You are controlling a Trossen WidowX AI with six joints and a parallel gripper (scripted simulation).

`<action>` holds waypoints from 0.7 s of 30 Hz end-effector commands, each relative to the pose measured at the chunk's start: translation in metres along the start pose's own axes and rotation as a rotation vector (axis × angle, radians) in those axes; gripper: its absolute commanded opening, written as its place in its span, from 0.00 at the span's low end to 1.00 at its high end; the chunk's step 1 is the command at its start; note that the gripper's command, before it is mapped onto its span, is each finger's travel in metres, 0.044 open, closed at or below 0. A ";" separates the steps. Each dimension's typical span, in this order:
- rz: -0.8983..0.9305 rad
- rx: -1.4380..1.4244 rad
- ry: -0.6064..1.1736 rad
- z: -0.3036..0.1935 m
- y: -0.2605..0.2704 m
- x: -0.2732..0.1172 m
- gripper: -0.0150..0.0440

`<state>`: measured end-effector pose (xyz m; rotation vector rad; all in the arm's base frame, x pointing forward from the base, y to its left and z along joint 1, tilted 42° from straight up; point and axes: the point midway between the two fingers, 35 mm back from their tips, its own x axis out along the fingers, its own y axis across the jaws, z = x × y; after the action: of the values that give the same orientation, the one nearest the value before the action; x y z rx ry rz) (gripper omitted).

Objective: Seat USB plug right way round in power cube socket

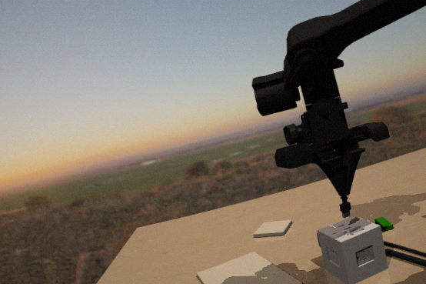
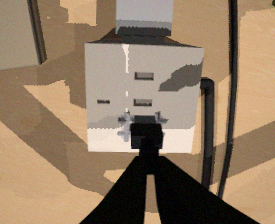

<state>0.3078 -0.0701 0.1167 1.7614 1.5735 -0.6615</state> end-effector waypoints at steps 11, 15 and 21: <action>0.000 0.009 0.003 0.000 0.000 0.000 0.25; 0.000 0.009 0.007 -0.001 0.000 0.001 0.25; 0.000 0.009 0.011 -0.001 0.000 0.002 0.25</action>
<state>0.3081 -0.0693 0.1164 1.7717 1.5757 -0.6667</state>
